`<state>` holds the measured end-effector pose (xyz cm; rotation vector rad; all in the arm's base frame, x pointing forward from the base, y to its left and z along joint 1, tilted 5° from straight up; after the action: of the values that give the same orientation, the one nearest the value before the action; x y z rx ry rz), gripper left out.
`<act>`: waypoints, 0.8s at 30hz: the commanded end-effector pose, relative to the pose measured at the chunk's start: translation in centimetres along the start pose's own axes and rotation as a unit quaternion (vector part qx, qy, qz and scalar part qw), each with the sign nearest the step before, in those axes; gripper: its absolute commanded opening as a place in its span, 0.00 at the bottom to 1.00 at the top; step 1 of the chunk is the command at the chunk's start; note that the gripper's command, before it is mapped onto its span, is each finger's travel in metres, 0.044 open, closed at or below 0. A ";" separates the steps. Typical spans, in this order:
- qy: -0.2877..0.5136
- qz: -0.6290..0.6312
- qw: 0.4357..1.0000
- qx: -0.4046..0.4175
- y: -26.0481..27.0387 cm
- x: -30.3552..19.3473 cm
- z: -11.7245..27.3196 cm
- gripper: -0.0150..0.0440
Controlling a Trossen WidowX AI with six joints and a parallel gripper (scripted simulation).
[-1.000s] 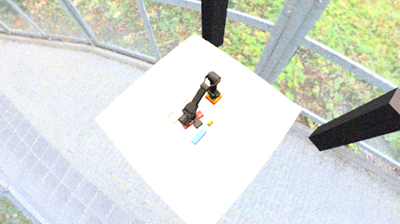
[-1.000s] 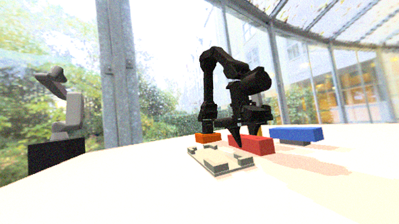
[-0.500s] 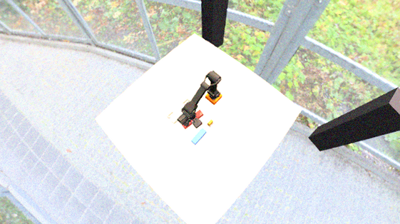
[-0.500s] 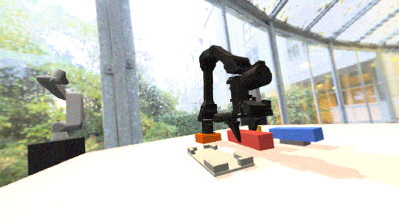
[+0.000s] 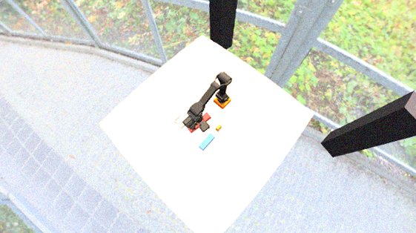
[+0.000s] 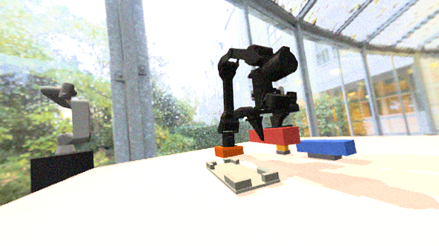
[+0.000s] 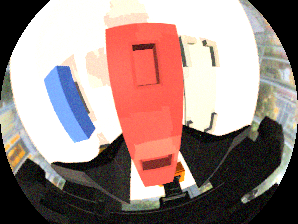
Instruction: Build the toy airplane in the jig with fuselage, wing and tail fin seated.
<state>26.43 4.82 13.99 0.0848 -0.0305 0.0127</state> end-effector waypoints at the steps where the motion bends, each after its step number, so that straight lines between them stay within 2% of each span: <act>1: -0.007 0.002 1.000 0.001 0.0 0.0 1.4 0.25; 17: -0.008 0.000 1.000 0.000 -0.1 -0.8 6.5 0.25; 24: -0.008 0.003 1.000 -0.001 -0.9 -0.4 6.3 0.25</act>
<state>25.58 3.84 20.27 0.0840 -0.0432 0.0161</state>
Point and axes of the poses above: the point midway between the two fingers, 35 mm back from their tips, its own z axis back along the fingers, its own y axis across the jaws, x = y × z, the point moved 6 cm from there along z, back along the fingers, and after that the axes turned 1 degree about -z, right-handed, at the moved point
